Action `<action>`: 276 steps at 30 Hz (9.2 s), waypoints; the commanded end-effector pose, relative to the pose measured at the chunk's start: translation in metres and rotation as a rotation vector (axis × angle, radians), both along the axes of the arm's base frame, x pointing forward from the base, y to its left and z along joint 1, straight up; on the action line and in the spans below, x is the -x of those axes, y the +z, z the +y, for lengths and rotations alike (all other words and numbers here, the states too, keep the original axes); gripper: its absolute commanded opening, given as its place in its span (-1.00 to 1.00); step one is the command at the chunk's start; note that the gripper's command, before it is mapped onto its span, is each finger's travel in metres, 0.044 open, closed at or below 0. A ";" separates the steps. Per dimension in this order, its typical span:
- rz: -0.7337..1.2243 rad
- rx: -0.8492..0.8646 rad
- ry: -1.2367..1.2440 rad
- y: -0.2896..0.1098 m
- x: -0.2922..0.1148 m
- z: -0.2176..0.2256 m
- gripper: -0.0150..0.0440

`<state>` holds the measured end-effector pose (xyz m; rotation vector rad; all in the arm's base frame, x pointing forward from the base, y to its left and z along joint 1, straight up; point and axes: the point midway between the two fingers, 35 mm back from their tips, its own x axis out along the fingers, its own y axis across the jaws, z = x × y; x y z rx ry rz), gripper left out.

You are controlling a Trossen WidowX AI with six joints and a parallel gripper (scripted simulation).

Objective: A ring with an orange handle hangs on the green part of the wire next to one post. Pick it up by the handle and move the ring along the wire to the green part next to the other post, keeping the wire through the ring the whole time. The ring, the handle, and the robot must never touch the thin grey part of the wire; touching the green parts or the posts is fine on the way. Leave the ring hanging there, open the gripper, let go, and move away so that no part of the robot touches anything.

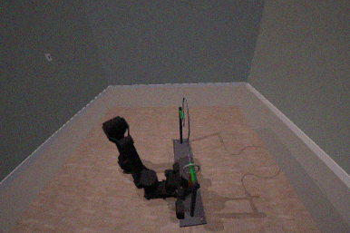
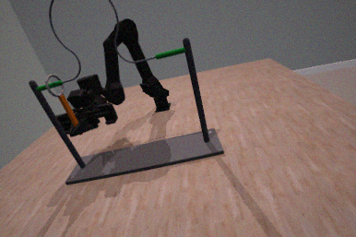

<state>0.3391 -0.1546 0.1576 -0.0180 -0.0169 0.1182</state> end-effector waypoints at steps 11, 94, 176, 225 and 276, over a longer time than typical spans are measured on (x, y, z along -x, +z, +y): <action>-0.004 0.001 0.006 0.003 0.000 0.006 -1.00; 0.225 -0.790 0.086 0.053 0.037 0.162 -1.00; 0.604 -1.364 0.390 0.151 0.087 0.189 -1.00; 0.600 -1.922 0.535 0.241 0.086 0.171 -1.00; 0.644 -1.483 0.388 0.240 0.086 0.165 -1.00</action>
